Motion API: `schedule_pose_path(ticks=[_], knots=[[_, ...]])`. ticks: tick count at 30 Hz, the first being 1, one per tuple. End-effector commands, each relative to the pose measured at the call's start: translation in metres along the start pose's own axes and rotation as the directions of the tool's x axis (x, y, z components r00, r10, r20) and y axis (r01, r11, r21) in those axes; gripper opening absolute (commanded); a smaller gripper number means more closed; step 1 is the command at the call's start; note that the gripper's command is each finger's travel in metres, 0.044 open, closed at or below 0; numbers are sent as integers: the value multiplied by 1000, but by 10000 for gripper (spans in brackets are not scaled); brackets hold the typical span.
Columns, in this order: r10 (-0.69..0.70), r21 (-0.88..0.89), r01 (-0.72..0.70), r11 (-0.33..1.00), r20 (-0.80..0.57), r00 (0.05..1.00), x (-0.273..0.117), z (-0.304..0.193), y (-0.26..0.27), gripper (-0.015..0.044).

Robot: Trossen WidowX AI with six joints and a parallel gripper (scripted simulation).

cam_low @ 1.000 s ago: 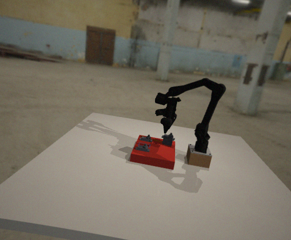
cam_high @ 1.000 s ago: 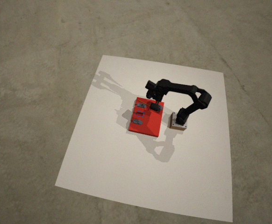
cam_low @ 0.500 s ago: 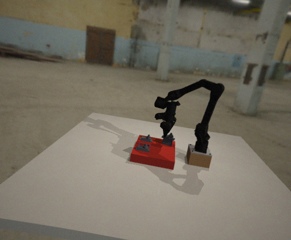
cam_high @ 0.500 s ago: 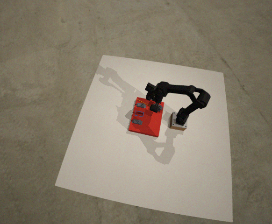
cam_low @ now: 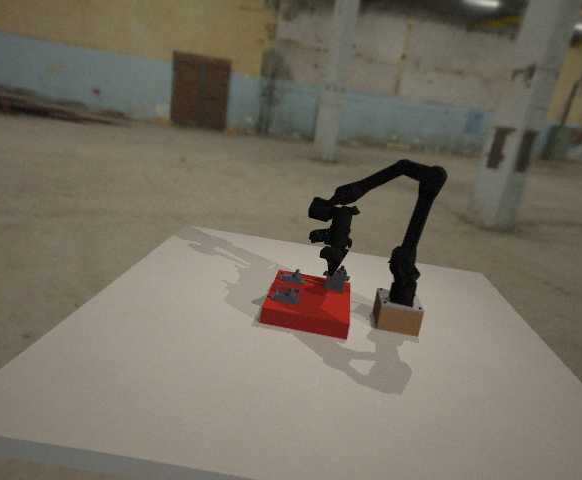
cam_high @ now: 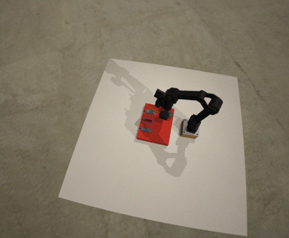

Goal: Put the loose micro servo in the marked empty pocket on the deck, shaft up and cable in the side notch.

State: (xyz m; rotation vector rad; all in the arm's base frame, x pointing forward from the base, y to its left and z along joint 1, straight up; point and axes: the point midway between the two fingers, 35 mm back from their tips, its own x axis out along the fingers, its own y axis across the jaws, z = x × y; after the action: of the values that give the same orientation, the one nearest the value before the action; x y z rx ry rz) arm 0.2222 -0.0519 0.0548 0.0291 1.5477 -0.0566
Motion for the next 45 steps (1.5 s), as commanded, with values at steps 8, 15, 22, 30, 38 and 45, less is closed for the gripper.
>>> schedule_pose_path(ticks=[8, 15, 22, 30, 38, 45], knots=[[5, 3, -5, 1000, 0, 1000, 0, 1, 1, 65], [5, 3, -5, 1000, 0, 1000, -24, -3, 1, 0], [5, 3, -5, 1000, 0, 1000, -29, -11, 2, 0], [5, 3, -5, 1000, -1, 1000, -29, -13, 1, 0], [4, 3, -4, 1000, 1, 1000, -29, 9, 0, 0], [4, 3, -4, 1000, 3, 1000, -30, 28, -2, 0]])
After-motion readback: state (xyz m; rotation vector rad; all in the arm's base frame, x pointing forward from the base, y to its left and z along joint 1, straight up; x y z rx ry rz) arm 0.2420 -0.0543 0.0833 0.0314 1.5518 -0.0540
